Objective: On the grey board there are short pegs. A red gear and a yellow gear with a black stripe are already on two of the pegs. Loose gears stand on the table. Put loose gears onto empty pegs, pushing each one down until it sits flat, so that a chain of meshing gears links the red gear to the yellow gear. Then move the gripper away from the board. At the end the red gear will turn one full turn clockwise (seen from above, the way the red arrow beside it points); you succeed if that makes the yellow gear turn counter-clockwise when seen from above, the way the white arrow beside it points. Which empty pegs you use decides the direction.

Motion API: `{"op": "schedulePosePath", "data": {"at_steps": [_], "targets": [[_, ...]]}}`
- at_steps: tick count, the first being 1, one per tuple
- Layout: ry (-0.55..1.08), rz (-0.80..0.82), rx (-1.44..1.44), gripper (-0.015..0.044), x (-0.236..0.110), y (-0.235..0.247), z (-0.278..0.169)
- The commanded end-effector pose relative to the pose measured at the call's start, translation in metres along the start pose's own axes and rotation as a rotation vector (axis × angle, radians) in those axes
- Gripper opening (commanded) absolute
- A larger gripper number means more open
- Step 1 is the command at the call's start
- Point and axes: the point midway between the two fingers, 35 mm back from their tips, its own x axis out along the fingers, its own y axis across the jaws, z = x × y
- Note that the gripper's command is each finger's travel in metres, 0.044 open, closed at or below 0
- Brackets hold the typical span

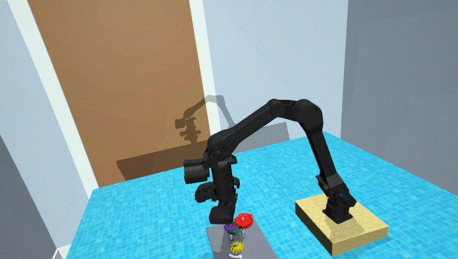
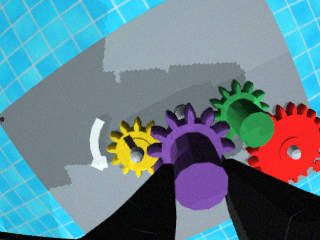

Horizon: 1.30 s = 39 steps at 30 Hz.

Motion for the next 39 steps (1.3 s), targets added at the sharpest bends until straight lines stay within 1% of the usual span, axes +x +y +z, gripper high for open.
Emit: {"op": "schedulePosePath", "data": {"at_steps": [1,10,24,31,39], "targets": [[-0.008,-0.001,0.006,0.0,-0.001,0.0,0.002],[-0.008,-0.001,0.021,0.0,0.001,0.0,0.002],[-0.007,-0.002,-0.105,0.0,0.019,0.0,0.002],[-0.007,-0.002,-0.025,0.0,0.028,0.0,0.003],[-0.007,-0.001,0.175,0.0,0.04,0.0,0.002]]}}
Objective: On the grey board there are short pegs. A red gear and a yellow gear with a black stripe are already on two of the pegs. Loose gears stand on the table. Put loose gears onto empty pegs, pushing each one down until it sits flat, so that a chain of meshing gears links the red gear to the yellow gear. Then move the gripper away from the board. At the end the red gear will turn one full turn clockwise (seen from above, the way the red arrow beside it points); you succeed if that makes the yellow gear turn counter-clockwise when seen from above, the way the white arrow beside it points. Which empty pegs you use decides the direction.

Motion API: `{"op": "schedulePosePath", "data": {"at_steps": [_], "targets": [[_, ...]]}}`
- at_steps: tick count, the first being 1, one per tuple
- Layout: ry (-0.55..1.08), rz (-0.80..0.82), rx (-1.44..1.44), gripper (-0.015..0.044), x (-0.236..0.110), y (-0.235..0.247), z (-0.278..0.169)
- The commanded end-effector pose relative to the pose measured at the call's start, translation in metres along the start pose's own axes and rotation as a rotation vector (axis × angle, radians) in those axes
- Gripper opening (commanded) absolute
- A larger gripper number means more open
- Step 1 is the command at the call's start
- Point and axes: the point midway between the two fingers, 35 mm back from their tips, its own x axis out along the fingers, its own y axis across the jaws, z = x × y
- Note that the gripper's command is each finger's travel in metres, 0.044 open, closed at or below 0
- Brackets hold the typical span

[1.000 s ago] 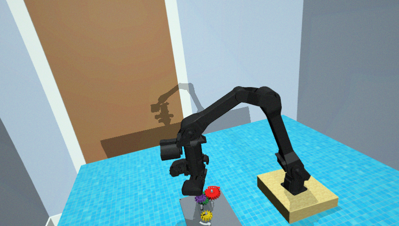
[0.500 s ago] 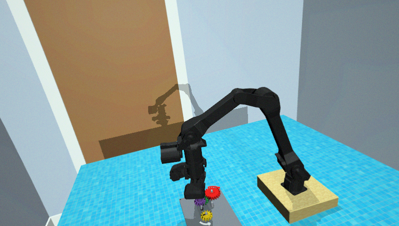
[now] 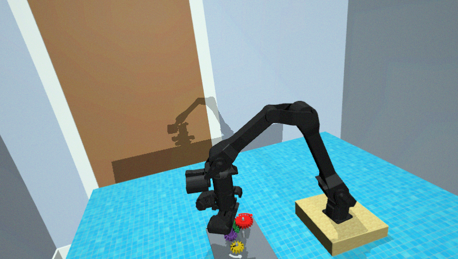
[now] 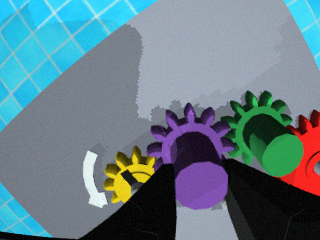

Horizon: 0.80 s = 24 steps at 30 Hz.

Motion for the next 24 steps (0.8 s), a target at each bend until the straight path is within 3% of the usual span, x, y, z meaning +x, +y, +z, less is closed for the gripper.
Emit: {"op": "schedulePosePath", "data": {"at_steps": [1,10,24], "targets": [[0.002,-0.003,0.108,0.0,0.0085,-0.0006,-0.0011],[0.002,-0.003,0.243,0.0,0.007,-0.0013,-0.0006],[0.002,-0.003,-0.072,0.0,0.0073,-0.0005,-0.0014]]}}
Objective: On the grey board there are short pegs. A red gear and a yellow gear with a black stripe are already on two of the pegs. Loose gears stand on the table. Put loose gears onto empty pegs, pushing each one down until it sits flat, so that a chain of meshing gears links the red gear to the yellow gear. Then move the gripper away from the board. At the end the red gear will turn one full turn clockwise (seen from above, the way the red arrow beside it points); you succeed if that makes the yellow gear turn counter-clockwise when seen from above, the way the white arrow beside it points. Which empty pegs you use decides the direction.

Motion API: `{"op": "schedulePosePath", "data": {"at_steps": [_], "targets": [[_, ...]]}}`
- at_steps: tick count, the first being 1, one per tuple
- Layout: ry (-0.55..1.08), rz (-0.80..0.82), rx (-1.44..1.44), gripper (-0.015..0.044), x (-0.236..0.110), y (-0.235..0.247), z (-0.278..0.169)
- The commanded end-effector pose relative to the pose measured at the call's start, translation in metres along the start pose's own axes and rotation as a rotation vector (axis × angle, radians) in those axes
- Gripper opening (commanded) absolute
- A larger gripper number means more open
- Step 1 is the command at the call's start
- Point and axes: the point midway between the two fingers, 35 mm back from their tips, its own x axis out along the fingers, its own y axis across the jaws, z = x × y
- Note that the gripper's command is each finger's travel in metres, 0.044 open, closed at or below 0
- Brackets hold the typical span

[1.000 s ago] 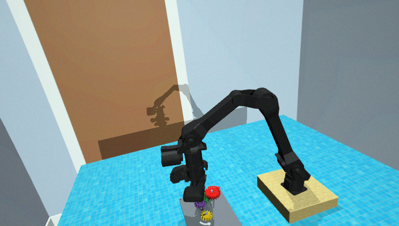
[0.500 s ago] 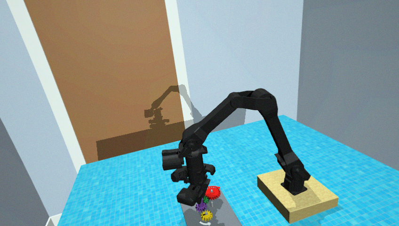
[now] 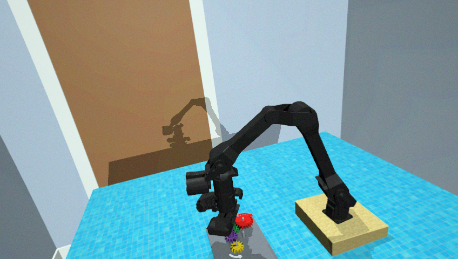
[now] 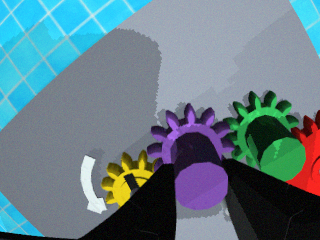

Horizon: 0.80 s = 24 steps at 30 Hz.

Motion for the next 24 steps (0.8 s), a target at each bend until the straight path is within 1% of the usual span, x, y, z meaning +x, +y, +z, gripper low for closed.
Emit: {"op": "schedulePosePath", "data": {"at_steps": [1,6,10,15,24], "targets": [[0.0,-0.002,-0.113,0.0,0.0009,-0.0005,-0.0007],[0.0,-0.002,-0.239,0.0,0.0018,-0.001,-0.0002],[0.0,-0.002,-0.233,0.0,0.0022,-0.0007,0.0003],[0.0,-0.002,-0.153,0.0,0.0031,-0.0002,0.0002],[-0.001,-0.002,0.089,0.0,0.0044,-0.0006,-0.0007]]}}
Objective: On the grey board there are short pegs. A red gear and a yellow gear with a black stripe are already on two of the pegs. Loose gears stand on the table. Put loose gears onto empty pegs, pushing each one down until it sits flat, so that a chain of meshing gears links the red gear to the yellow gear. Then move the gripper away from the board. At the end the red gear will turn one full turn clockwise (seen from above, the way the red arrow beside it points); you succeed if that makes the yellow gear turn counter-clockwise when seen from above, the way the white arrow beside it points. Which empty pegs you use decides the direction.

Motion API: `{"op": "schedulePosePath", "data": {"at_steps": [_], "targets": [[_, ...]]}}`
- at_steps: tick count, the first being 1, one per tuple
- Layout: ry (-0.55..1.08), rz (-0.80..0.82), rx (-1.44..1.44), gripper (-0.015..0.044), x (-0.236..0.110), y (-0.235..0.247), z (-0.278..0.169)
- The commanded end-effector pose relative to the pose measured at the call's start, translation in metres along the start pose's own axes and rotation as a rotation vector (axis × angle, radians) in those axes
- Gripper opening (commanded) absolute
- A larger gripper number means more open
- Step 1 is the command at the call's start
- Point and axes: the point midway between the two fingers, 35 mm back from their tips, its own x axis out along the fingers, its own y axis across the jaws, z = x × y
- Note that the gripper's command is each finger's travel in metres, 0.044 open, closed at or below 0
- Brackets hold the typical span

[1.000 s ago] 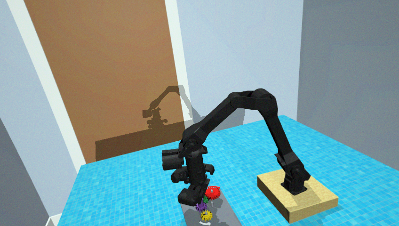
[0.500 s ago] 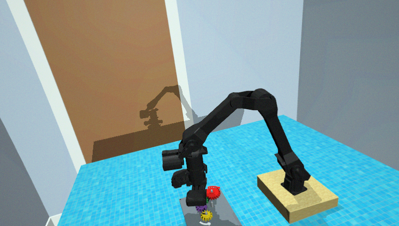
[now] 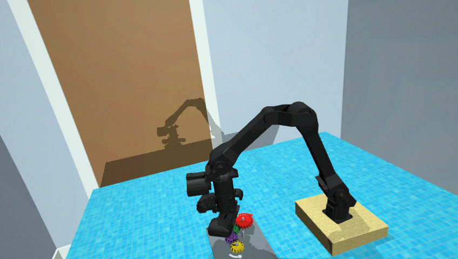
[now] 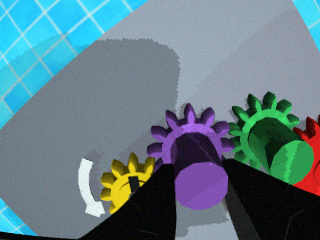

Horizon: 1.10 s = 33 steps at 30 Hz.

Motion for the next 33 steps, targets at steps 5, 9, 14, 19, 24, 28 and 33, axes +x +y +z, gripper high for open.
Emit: {"op": "schedulePosePath", "data": {"at_steps": [5,9,14,19,24,28,33], "targets": [[0.0,0.0,0.22,0.0,0.002,-0.001,0.0],[0.0,0.0,0.256,0.0,0.003,-0.001,0.0],[0.0,0.0,0.2,0.0,0.004,0.0,0.0],[0.0,0.0,0.146,0.0105,0.003,0.0,0.0],[0.0,0.0,0.06,0.014,-0.001,0.0,0.0],[0.0,0.0,0.035,0.014,-0.02,0.0,0.0],[0.0,0.0,0.003,0.014,-0.045,0.0,-0.001]]}}
